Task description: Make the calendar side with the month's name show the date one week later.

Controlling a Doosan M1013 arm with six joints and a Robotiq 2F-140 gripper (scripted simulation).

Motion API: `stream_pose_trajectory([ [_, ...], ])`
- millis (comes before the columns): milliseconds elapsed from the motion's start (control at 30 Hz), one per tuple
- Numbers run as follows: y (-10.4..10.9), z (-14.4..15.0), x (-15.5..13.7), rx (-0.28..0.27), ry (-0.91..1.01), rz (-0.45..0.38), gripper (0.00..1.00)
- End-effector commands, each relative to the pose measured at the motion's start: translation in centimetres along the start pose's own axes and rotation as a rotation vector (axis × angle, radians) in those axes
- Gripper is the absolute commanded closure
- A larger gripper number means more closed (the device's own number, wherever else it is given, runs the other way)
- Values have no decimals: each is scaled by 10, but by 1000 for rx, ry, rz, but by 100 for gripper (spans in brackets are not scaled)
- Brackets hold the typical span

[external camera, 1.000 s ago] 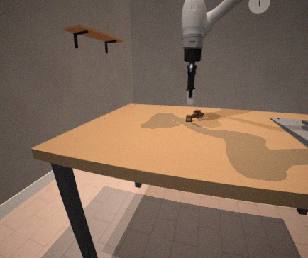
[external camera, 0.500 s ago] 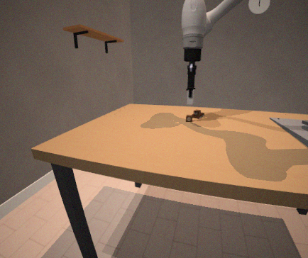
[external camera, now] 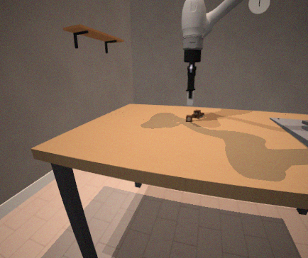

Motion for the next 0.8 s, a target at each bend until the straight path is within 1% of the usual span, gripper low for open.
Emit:
stream_pose_trajectory([
  [0, -2, 0, 0, 0, 0, 0, 65],
  [133, -5, 0, 0, 0, 0, 0, 65],
  [767, -31, 0, 0, 0, 0, 0, 65],
])
Point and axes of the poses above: the point where the finger pads meet when closed, its own y axis back along the fingers, its own z axis across the jaws, x = y × z, the point moved 10 cm from there along y, back along the fingers, and after that the axes turned 3 degrees about y, right-handed, at the moved point
